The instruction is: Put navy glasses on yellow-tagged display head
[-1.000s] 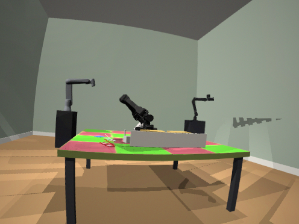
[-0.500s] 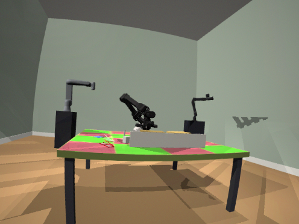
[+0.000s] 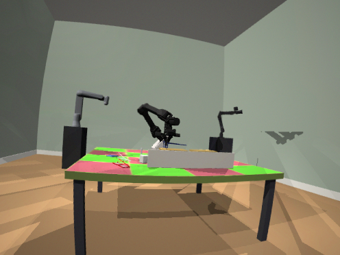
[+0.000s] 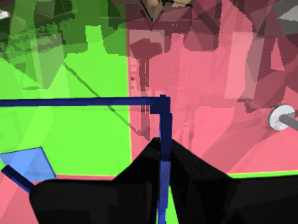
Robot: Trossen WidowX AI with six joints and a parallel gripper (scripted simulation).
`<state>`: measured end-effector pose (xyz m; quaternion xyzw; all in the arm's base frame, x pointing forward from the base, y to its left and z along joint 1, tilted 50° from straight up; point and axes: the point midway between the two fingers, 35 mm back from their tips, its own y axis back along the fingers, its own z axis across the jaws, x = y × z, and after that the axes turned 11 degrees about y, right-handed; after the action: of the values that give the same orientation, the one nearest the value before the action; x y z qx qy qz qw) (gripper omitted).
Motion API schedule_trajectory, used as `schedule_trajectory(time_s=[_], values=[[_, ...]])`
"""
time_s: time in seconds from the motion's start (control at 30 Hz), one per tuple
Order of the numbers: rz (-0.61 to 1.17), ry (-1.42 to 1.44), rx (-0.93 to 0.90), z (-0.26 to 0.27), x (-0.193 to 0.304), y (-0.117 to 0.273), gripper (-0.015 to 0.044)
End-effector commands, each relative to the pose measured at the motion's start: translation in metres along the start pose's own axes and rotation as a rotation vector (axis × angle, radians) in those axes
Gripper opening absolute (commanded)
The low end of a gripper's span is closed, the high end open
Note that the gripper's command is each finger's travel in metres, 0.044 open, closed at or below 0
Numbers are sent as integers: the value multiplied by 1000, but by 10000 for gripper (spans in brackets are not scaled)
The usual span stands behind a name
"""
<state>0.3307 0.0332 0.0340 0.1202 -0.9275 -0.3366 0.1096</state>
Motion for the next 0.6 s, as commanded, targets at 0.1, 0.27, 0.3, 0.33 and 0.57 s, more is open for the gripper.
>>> schedule_trajectory(time_s=[0.1, 0.27, 0.3, 0.33, 0.57], values=[[-1, -222, -20, -36, 3, 1, 0], [1, -447, -32, -72, 12, 0, 0], [2, -492, -33, -79, 14, 0, 0], [2, -537, -34, -86, 16, 0, 0], [6, -852, -36, -134, 37, -1, 0]])
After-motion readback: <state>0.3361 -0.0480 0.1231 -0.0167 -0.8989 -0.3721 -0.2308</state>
